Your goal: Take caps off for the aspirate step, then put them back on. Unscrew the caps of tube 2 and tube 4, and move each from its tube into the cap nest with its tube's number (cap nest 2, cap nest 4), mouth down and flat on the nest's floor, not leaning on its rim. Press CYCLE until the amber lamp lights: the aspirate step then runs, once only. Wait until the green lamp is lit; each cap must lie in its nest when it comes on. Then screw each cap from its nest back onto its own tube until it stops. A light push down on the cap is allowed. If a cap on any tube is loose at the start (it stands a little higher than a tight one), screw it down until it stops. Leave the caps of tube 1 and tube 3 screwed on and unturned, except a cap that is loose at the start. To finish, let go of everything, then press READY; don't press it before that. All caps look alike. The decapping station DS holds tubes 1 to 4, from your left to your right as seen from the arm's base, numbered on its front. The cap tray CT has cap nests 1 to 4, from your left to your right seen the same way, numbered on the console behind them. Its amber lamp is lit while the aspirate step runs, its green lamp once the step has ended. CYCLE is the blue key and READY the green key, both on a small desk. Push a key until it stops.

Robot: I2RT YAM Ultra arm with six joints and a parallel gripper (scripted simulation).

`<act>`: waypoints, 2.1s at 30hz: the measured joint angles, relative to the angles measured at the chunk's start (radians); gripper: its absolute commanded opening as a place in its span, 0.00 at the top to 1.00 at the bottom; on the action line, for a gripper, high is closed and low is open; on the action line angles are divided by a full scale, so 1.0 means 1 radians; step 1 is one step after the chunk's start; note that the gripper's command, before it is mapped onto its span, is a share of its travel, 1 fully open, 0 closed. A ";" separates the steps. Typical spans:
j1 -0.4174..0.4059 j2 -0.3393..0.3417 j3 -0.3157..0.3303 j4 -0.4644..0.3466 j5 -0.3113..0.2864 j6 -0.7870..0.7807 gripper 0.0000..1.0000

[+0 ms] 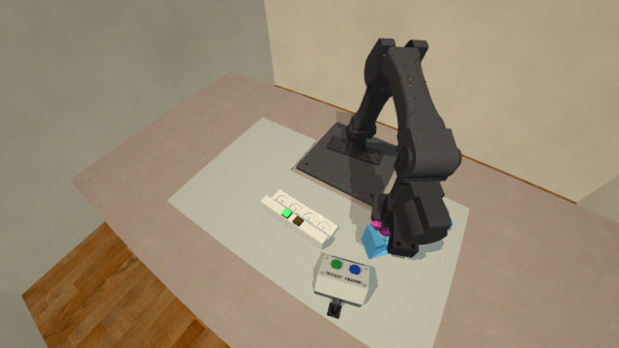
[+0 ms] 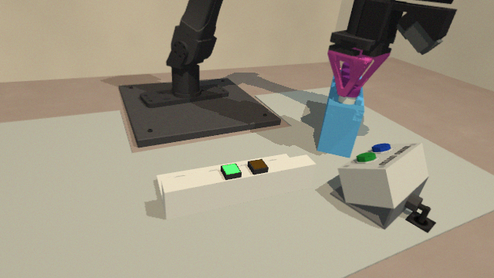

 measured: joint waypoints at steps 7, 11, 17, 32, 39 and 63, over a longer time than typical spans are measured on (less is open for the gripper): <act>0.000 0.000 0.000 0.000 0.000 -0.202 0.51; 0.000 0.000 0.000 0.000 0.000 -0.339 0.51; 0.000 0.002 0.001 -0.002 0.000 -0.542 0.51; 0.000 0.003 0.010 -0.003 0.000 -0.636 1.00; 0.000 0.003 0.010 -0.003 0.000 -0.634 1.00; 0.000 0.003 0.010 -0.004 0.003 -0.011 1.00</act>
